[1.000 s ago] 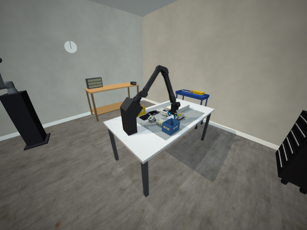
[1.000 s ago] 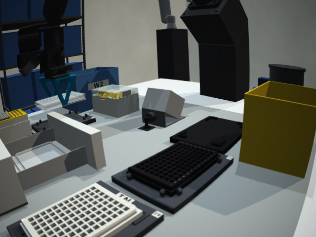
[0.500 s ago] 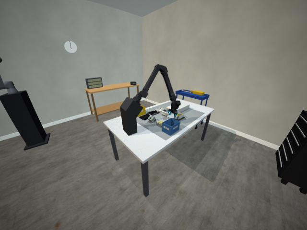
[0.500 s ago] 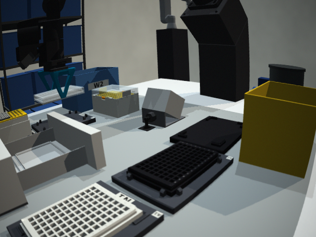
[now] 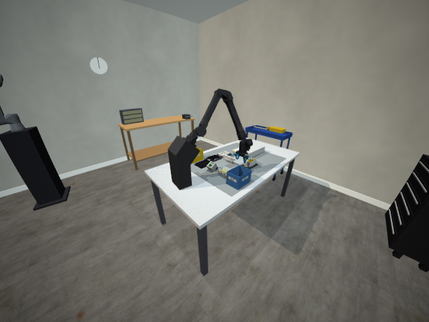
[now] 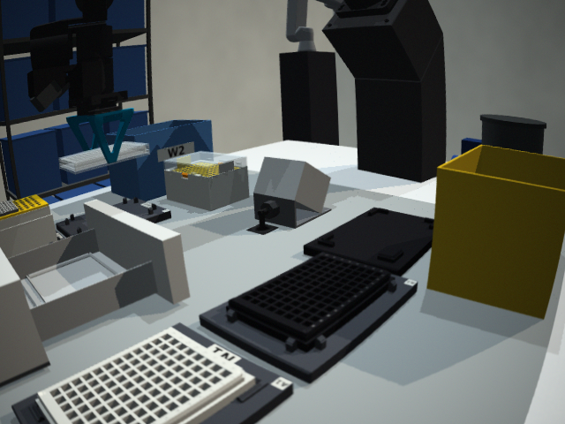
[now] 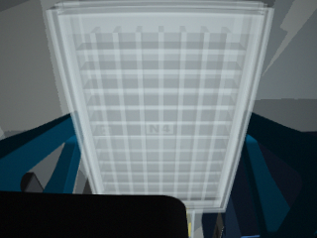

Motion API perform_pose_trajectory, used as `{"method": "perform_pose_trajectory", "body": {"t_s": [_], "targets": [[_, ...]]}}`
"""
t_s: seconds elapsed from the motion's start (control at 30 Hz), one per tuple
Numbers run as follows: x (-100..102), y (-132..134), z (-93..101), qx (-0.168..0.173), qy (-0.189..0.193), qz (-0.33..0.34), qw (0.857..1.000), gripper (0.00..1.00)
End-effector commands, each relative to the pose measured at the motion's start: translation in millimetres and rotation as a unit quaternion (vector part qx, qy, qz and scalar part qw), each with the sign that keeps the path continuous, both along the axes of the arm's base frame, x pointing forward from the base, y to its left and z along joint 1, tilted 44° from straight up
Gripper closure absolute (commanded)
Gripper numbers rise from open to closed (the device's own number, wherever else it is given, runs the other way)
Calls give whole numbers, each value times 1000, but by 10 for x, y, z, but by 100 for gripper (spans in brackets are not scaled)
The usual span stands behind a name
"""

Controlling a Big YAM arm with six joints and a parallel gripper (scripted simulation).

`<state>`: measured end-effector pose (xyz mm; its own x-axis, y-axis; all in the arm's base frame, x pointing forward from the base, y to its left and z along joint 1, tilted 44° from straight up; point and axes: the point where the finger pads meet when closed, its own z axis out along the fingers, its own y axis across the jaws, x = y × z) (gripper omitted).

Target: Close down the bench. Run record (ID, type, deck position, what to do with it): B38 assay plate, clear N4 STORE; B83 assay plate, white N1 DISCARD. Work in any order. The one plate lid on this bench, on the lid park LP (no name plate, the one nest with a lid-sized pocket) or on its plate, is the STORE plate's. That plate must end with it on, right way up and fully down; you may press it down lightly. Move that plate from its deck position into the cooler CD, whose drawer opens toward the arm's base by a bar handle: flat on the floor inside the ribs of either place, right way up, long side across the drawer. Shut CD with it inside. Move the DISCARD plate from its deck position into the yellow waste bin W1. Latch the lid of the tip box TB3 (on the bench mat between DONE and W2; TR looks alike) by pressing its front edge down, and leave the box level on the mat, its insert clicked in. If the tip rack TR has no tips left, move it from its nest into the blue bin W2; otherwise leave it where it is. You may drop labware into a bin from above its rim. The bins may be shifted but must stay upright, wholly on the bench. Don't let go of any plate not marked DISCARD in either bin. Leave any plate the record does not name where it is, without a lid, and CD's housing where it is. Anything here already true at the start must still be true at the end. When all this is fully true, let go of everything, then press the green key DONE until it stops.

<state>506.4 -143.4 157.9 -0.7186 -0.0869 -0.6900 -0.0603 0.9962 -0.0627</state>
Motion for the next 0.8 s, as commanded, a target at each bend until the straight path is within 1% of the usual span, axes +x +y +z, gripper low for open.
{"method": "perform_pose_trajectory", "body": {"t_s": [0.0,0.17,0.27,0.37,0.5,0.53,0.6,0.7,0.77], "targets": [[-57,-1,140,-5,-9,4,1000,100],[-93,-60,229,-7,-13,-1,1000,100],[-135,-23,221,-6,-10,2,1000,100],[-150,-52,282,-7,-13,0,1000,100],[-181,-53,285,-6,-11,-1,1000,100],[-179,5,283,-6,-10,5,1000,100],[-211,-12,290,-6,-9,3,1000,100],[-224,-57,364,-7,-13,-1,1000,100],[-253,-48,364,-7,-12,0,1000,100]]}}
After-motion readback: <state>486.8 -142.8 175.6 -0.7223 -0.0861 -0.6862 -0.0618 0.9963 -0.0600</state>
